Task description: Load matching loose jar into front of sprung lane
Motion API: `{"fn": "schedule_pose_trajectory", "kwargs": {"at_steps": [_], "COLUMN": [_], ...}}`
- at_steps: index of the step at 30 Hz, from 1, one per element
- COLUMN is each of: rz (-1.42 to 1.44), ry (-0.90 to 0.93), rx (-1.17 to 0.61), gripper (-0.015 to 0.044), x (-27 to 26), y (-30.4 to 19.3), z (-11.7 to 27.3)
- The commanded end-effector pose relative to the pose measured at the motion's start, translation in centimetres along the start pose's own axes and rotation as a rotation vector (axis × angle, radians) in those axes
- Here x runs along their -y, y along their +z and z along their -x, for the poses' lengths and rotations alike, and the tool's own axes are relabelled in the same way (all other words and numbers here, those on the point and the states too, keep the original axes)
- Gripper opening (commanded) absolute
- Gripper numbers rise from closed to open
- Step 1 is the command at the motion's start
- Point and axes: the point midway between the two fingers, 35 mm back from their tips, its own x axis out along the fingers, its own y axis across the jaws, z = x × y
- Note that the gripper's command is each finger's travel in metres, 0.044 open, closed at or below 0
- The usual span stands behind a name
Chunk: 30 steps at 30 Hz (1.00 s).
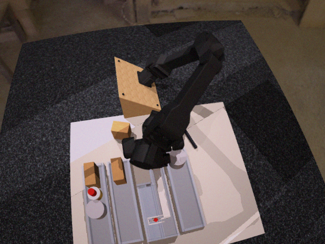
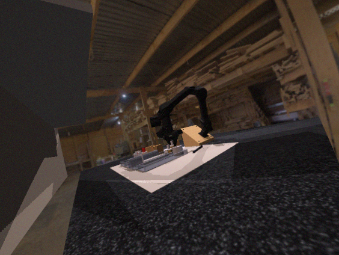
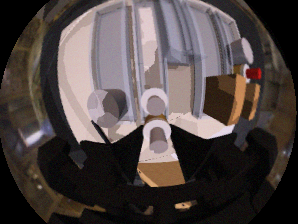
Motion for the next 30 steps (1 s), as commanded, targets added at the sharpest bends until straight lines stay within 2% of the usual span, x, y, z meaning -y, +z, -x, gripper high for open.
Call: {"fn": "schedule_pose_trajectory", "kwargs": {"at_steps": [1, 30], "rz": [0.011, 0.012], "ry": [0.002, 0.002], "rx": [0.022, 0.022], "gripper": [0.0000, 0.0000], "x": [-0.1, -0.3], "y": [0.9, 2.3], "z": [0.2, 0.5]}}
